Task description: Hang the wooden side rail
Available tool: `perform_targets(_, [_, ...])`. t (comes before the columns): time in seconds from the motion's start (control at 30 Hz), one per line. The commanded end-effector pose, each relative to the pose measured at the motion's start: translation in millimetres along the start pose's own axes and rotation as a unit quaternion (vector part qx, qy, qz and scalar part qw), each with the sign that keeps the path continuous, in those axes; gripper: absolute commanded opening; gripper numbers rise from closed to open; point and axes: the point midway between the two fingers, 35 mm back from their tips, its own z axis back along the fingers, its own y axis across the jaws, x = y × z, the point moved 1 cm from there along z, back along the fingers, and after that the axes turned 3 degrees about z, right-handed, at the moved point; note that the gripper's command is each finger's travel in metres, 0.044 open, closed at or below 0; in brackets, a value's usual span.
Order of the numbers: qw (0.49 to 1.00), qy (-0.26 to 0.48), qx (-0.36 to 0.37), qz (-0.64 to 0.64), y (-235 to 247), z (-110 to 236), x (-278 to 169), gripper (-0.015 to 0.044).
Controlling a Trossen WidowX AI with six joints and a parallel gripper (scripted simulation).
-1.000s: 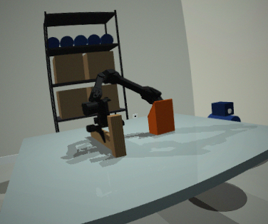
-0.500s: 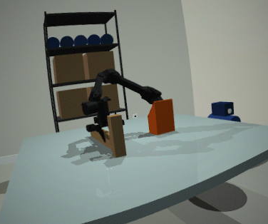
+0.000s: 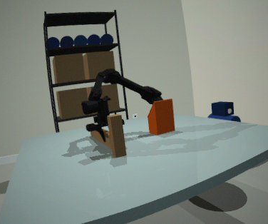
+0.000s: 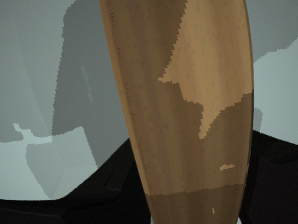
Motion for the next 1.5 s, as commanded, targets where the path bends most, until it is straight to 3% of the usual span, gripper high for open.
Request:
perform_targets(0.0, [1.0,0.001,0.007,-0.001,2.0,6.6,-2.3,0.0])
perform_targets(1.47, [1.0,0.001,0.007,-0.001,1.3,12.1,-3.0,0.0])
